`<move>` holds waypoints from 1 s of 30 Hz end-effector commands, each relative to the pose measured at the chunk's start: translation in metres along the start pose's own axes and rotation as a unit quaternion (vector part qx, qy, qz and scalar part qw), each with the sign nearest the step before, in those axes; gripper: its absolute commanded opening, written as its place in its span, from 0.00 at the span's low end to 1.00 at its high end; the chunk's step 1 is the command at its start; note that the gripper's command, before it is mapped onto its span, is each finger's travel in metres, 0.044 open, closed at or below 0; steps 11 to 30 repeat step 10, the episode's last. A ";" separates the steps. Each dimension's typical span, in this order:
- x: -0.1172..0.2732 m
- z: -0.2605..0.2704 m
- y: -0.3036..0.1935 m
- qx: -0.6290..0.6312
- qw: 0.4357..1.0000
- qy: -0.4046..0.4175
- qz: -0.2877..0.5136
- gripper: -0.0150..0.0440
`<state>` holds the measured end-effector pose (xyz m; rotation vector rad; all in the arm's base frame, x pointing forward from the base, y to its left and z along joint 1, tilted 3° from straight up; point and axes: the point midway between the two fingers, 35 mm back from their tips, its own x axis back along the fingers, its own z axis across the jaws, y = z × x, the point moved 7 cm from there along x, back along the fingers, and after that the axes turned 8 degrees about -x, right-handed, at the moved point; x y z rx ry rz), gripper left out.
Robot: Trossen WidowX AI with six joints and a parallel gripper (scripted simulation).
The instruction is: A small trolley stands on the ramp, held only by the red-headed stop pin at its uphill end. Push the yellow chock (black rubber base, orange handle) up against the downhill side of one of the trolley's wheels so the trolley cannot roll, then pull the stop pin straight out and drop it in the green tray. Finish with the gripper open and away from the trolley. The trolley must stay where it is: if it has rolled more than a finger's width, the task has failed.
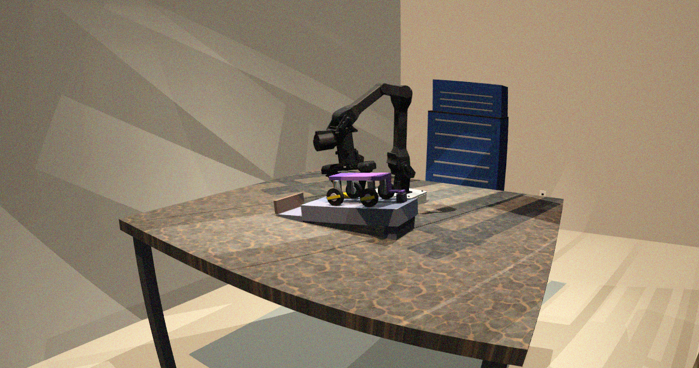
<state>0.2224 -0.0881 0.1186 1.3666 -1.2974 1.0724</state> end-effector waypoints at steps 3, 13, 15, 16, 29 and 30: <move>0.020 -0.003 0.000 0.004 1.000 0.001 0.003 1.00; 0.040 -0.006 0.000 0.004 1.000 0.001 0.003 1.00; 0.040 -0.006 0.000 0.004 1.000 0.001 0.003 1.00; 0.040 -0.006 0.000 0.004 1.000 0.001 0.003 1.00; 0.040 -0.006 0.000 0.004 1.000 0.001 0.003 1.00; 0.040 -0.006 0.000 0.004 1.000 0.001 0.003 1.00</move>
